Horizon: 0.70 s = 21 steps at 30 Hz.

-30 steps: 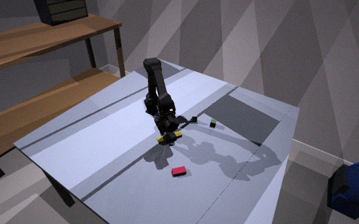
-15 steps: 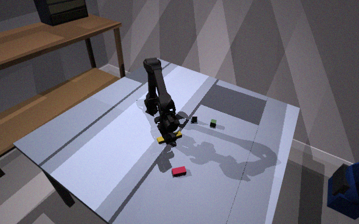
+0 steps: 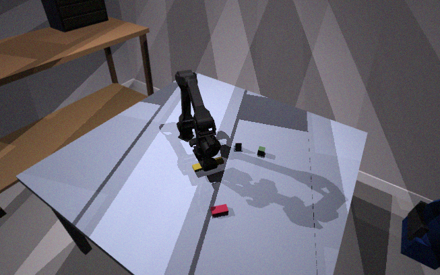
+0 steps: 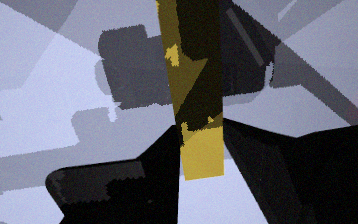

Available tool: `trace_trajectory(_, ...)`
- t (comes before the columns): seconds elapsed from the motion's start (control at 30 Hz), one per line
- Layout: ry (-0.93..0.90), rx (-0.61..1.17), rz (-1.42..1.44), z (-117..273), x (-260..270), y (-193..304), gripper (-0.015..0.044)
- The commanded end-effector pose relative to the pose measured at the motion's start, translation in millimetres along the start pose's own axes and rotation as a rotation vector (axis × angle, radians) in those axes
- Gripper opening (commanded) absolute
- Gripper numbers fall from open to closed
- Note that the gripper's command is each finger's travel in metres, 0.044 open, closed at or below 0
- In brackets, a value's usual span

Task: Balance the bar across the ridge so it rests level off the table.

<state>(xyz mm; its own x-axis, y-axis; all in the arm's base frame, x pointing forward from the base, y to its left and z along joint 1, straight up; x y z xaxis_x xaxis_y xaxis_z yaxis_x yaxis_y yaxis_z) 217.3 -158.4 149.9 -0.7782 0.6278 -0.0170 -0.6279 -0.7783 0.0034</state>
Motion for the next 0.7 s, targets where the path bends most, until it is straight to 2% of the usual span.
trace_trajectory(0.0,0.006,-0.002,0.002,12.3,-0.4,-0.2,0.0000)
trace_trajectory(0.67,0.005,-0.005,0.007,59.2,4.2,-0.6,0.0000)
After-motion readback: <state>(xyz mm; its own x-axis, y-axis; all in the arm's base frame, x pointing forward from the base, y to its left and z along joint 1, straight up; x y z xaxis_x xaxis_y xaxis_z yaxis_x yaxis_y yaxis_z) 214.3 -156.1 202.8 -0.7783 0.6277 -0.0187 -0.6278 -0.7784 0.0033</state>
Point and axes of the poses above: the point midway between the two fingers, 35 mm back from their tips, its own z axis back along the fingers, its own x axis across the jaws, y = z × x, the point moved 7 cm from there along z, back along the fingers, and after that the axes turned 6 degrees about -z, right-handed, at the moved point
